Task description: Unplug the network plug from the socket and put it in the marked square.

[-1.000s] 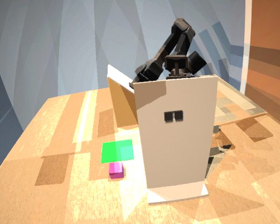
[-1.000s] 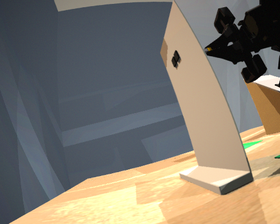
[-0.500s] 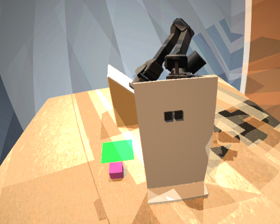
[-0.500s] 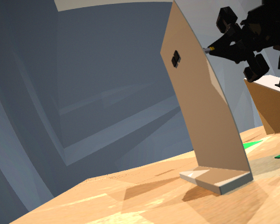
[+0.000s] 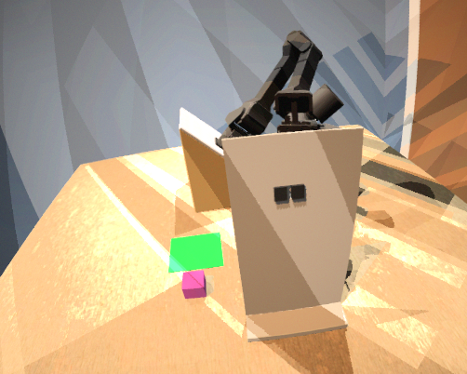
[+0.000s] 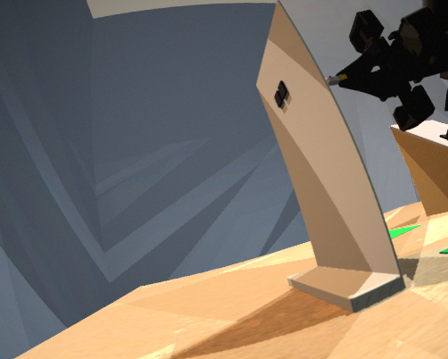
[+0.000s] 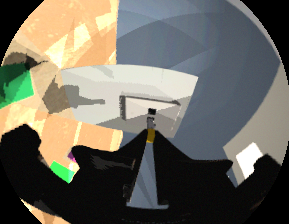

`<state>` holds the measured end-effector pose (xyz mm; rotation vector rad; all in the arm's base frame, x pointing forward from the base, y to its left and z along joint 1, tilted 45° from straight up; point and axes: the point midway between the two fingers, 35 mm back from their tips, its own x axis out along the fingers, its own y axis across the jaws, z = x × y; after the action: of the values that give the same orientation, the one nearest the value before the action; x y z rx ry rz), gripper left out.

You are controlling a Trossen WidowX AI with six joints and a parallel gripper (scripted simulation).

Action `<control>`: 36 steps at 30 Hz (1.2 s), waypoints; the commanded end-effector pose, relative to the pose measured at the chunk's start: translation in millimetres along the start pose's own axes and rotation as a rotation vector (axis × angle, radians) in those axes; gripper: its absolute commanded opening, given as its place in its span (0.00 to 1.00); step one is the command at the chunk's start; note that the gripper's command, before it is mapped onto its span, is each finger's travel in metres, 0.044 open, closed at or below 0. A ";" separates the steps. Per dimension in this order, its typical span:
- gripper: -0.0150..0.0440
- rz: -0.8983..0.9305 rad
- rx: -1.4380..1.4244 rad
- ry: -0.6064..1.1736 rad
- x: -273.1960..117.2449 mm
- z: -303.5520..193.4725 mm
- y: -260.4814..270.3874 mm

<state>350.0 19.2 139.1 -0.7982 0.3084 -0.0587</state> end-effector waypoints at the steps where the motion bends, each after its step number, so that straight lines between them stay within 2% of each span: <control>1: 0.25 -0.001 0.002 0.004 -2.4 -1.4 0.3; 26: 0.25 -0.001 -0.001 0.005 -20.3 -15.5 -58.1; 36: 0.25 0.079 -0.054 0.045 -9.5 -35.5 -43.7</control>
<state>331.9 -31.3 160.7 -0.8220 0.3522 -0.0228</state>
